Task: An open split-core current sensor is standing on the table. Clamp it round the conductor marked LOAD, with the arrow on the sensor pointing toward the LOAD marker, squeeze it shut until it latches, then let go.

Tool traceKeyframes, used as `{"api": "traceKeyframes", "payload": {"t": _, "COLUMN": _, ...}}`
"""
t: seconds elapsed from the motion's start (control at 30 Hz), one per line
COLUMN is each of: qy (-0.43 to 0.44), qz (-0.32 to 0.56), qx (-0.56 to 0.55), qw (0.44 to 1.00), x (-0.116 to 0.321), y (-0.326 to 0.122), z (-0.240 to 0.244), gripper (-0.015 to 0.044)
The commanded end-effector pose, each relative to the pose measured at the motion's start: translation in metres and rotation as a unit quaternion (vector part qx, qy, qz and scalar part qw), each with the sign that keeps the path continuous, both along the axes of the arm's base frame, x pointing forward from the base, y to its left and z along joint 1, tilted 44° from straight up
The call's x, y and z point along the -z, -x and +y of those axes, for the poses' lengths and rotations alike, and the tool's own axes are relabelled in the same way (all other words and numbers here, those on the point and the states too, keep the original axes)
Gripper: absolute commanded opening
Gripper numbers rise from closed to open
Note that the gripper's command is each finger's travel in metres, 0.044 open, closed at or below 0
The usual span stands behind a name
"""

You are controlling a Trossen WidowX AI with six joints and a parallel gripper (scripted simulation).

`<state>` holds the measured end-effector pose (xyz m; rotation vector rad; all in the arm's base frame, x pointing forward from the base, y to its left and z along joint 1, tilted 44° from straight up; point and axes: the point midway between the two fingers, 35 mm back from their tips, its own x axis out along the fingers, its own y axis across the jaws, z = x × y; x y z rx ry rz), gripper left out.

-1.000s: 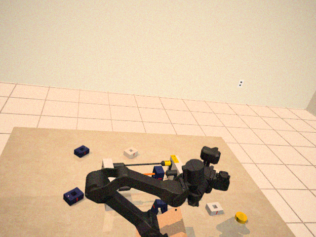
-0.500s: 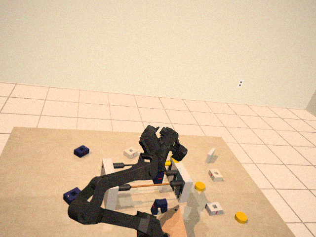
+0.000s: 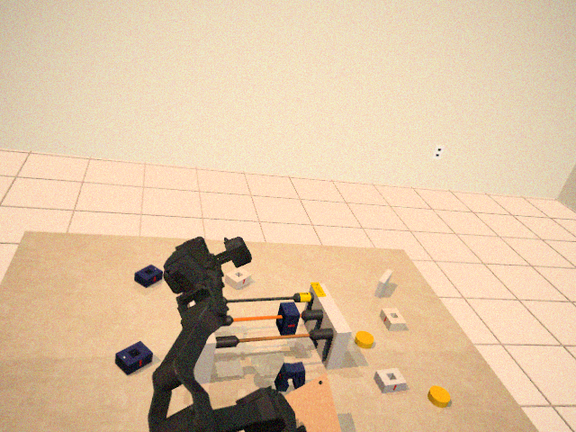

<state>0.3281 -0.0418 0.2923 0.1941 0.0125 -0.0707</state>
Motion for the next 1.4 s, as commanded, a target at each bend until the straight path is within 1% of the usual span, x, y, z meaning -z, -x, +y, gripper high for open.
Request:
{"api": "traceKeyframes", "payload": {"t": 0.0, "qy": 0.082, "qz": -0.026, "qx": -0.027, "qw": 0.996, "x": -0.026, "y": 0.01, "z": 0.035, "gripper": 0.044}}
{"api": "traceKeyframes", "payload": {"t": 0.07, "qy": 0.098, "qz": -0.031, "qx": -0.033, "qw": 0.994, "x": -0.031, "y": 0.012, "z": 0.042, "gripper": 0.044}}
{"api": "traceKeyframes", "payload": {"t": 0.17, "qy": 0.098, "qz": -0.031, "qx": -0.033, "qw": 0.994, "x": -0.031, "y": 0.012, "z": 0.042, "gripper": 0.044}}
{"api": "traceKeyframes", "payload": {"t": 0.27, "qy": 0.095, "qz": -0.011, "qx": -0.03, "qw": 0.995, "x": -0.025, "y": 0.005, "z": 0.036, "gripper": 0.044}}
{"api": "traceKeyframes", "payload": {"t": 0.33, "qy": 0.088, "qz": 0.024, "qx": -0.025, "qw": 0.995, "x": -0.015, "y": -0.009, "z": 0.025, "gripper": 0.044}}
{"api": "traceKeyframes", "payload": {"t": 0.47, "qy": 0.068, "qz": 0.125, "qx": -0.02, "qw": 0.99, "x": 0.017, "y": -0.041, "z": -0.006, "gripper": 0.044}}
{"api": "traceKeyframes", "payload": {"t": 0.67, "qy": 0.027, "qz": 0.273, "qx": -0.045, "qw": 0.961, "x": 0.074, "y": -0.071, "z": -0.051, "gripper": 0.044}}
{"api": "traceKeyframes", "payload": {"t": 0.83, "qy": -0.043, "qz": 0.374, "qx": -0.07, "qw": 0.924, "x": 0.124, "y": -0.08, "z": -0.092, "gripper": 0.044}}
{"api": "traceKeyframes", "payload": {"t": 1.0, "qy": -0.148, "qz": 0.441, "qx": -0.099, "qw": 0.879, "x": 0.173, "y": -0.076, "z": -0.132, "gripper": 0.044}}
{"api": "traceKeyframes", "payload": {"t": 1.27, "qy": -0.317, "qz": 0.487, "qx": -0.13, "qw": 0.804, "x": 0.234, "y": -0.05, "z": -0.184, "gripper": 0.044}}
{"api": "traceKeyframes", "payload": {"t": 1.37, "qy": -0.346, "qz": 0.489, "qx": -0.134, "qw": 0.79, "x": 0.243, "y": -0.044, "z": -0.192, "gripper": 0.044}}
